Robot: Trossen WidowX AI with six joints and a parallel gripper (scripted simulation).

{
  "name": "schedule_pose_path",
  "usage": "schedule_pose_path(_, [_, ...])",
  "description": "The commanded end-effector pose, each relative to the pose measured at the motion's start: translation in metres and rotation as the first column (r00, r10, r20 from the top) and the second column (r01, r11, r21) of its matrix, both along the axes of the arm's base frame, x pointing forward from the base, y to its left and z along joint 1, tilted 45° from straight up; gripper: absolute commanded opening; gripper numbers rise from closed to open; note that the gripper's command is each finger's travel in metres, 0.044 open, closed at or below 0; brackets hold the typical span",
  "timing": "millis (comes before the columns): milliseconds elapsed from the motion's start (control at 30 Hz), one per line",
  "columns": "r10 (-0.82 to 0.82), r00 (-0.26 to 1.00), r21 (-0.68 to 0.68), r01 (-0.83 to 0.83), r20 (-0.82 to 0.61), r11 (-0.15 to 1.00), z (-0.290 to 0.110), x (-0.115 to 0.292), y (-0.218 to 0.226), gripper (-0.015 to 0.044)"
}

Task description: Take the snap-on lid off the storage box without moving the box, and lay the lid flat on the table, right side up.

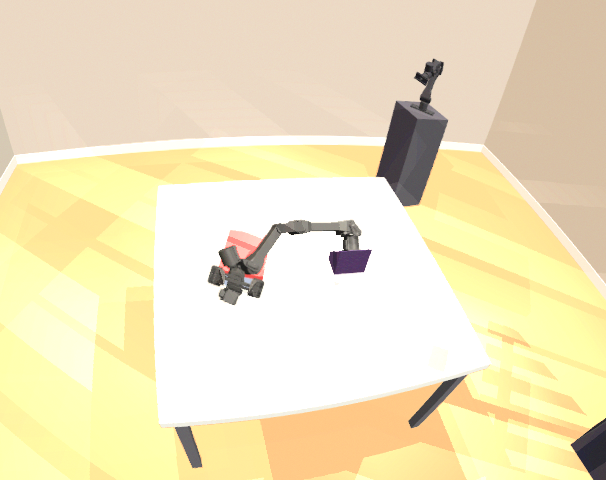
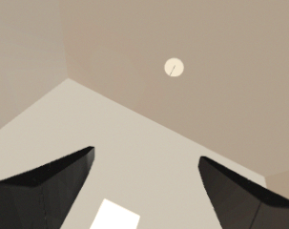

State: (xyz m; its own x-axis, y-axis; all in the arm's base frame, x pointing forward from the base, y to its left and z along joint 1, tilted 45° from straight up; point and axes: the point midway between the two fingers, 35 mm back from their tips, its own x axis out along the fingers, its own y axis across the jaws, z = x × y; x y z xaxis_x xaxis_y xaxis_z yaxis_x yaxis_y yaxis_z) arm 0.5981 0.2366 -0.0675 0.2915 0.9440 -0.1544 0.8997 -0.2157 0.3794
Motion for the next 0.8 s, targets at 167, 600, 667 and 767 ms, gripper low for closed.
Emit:
schedule_pose_path(167, [-0.218,0.973,-0.166,0.204,-0.071,0.965,0.002,0.007,0.014,0.0242])
schedule_pose_path(600, [-0.617,0.784,-0.706,0.478,0.074,0.523,0.004,-0.057,-0.017,0.0235])
schedule_pose_path(667, [-0.633,0.766,-0.748,0.485,0.115,0.452,0.007,-0.069,-0.026,0.0235])
schedule_pose_path(767, [-0.646,0.736,-0.814,0.493,0.202,0.306,0.015,-0.094,-0.043,0.0235])
